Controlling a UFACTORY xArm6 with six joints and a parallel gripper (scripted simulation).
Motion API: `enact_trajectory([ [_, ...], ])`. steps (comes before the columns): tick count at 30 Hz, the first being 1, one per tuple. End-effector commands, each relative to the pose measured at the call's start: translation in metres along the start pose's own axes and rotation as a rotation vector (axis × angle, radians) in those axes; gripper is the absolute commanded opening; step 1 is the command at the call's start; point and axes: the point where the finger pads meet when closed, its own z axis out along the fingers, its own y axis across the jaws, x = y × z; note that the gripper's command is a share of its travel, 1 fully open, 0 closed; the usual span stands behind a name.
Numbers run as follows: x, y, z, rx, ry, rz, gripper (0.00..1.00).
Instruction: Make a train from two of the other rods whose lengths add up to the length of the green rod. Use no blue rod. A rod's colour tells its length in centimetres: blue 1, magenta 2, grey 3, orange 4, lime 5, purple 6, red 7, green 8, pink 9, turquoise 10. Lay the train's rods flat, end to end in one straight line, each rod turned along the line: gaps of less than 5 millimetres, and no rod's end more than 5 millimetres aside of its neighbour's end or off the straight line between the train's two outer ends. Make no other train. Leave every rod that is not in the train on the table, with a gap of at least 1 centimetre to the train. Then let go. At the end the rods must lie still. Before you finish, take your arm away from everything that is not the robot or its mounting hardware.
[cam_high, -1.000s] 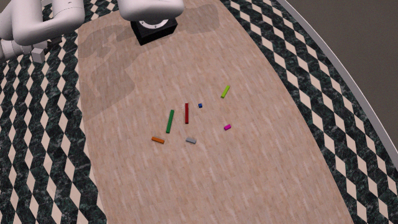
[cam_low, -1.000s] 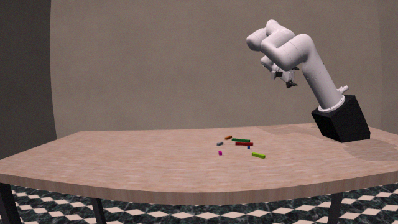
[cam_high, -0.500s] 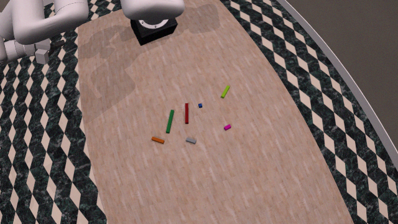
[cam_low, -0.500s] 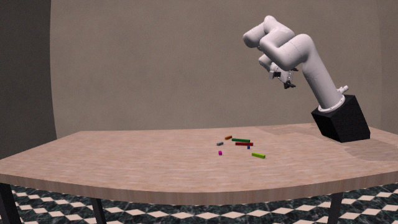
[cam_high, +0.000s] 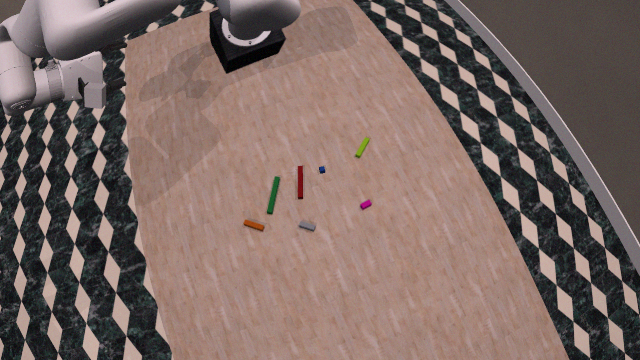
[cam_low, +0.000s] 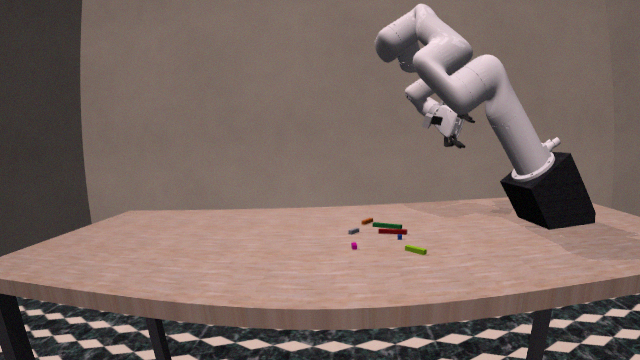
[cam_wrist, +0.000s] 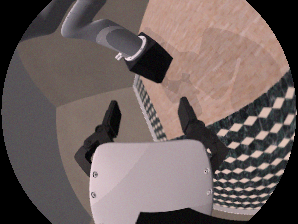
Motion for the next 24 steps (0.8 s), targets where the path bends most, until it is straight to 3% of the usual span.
enact_trajectory([
  [1, 0.024, 0.008, 0.011, -0.077, -0.067, -0.057, 1.0],
  [3, 0.024, 0.008, 0.011, -0.077, -0.067, -0.057, 1.0],
  [5, 0.05, 0.017, 0.027, -0.138, -0.116, -0.119, 1.0],
  [11, 0.067, 0.023, 0.038, -0.179, -0.15, -0.161, 1.0],
  [12, 0.083, 0.029, 0.048, -0.217, -0.181, -0.2, 1.0],
  [17, 0.1, 0.035, 0.058, -0.258, -0.214, -0.242, 1.0],
  [18, 0.115, 0.04, 0.067, -0.292, -0.243, -0.277, 1.0],
  [24, 0.135, 0.047, 0.079, -0.341, -0.282, -0.327, 1.0],
])
